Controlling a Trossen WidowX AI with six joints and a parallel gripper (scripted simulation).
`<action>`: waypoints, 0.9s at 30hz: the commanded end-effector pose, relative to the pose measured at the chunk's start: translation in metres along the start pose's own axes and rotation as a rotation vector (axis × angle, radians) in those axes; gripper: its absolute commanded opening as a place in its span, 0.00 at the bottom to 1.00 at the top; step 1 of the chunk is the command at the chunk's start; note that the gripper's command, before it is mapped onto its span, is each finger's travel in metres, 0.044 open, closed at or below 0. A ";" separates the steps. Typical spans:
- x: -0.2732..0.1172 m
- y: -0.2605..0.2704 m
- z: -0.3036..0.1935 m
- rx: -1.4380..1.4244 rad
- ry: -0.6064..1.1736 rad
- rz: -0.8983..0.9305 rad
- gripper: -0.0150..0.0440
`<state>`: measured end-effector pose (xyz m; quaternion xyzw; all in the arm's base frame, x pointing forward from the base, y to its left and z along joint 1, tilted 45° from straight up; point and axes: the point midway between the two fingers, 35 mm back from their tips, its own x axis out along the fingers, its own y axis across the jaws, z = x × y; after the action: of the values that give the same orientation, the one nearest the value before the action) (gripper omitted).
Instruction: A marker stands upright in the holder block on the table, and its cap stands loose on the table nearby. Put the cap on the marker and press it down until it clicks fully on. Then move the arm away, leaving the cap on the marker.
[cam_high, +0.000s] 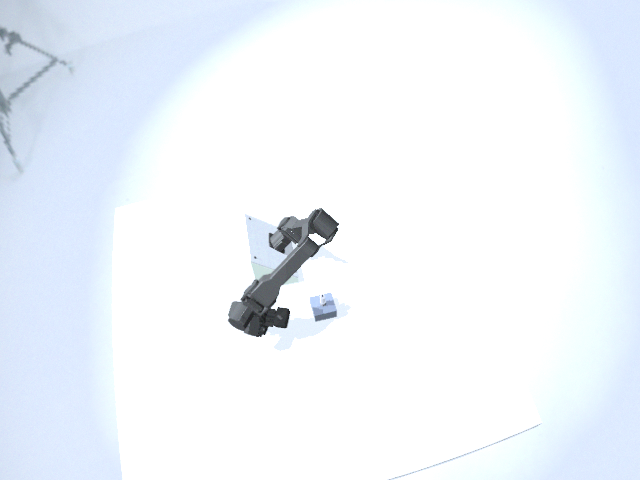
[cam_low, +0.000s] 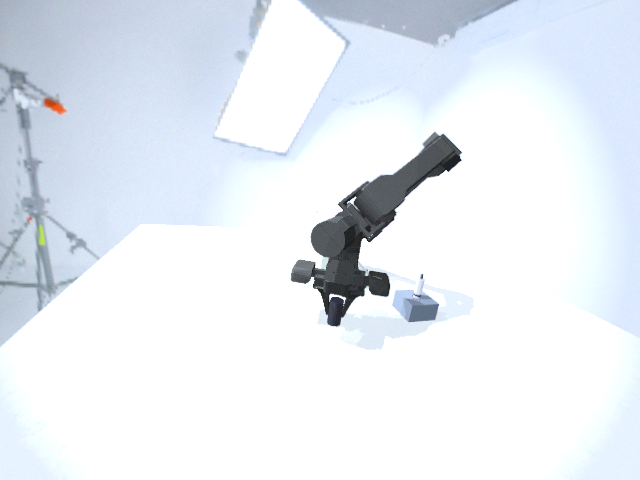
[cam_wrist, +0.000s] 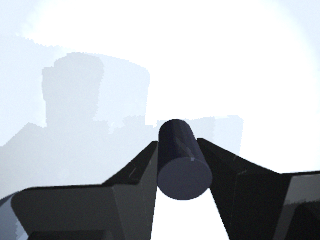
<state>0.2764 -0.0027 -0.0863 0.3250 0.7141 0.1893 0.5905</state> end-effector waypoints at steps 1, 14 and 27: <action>0.001 0.000 0.000 0.005 -0.001 0.003 0.40; -0.023 -0.001 0.002 0.005 -0.002 0.000 0.25; -0.060 -0.001 0.000 0.005 -0.001 0.000 0.25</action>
<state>0.2793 -0.0372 -0.0511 0.3309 0.7166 0.1866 0.5849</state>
